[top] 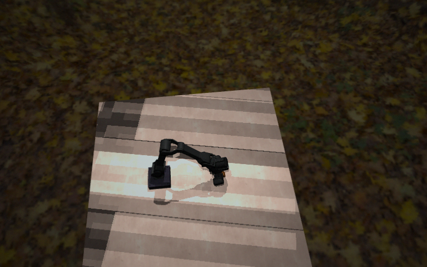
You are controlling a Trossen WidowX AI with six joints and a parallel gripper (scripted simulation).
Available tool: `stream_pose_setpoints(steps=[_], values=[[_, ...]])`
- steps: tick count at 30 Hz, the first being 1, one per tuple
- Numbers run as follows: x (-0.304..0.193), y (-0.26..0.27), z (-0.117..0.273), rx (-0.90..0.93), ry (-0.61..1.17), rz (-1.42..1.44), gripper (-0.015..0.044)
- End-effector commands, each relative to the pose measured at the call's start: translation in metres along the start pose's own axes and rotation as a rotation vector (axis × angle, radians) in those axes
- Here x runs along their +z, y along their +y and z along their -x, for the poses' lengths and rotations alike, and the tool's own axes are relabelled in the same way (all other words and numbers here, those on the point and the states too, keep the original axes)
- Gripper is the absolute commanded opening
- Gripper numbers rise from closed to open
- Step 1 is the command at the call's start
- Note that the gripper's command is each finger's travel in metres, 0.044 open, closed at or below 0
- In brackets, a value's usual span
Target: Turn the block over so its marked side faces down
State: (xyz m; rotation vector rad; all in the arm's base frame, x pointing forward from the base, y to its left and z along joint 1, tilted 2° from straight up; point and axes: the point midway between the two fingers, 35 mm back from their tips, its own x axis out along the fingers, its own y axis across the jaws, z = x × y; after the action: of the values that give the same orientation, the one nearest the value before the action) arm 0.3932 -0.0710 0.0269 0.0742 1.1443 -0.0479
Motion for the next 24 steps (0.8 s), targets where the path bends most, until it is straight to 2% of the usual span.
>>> stream_pose_setpoints(steps=[1,9,24], values=[[-0.004,0.0,0.002,0.003,-0.063,-0.004,0.0],[-0.005,0.001,0.003,0.002,-0.116,-0.001,0.0],[-0.004,-0.002,-0.025,0.001,-0.338,-0.013,0.0]])
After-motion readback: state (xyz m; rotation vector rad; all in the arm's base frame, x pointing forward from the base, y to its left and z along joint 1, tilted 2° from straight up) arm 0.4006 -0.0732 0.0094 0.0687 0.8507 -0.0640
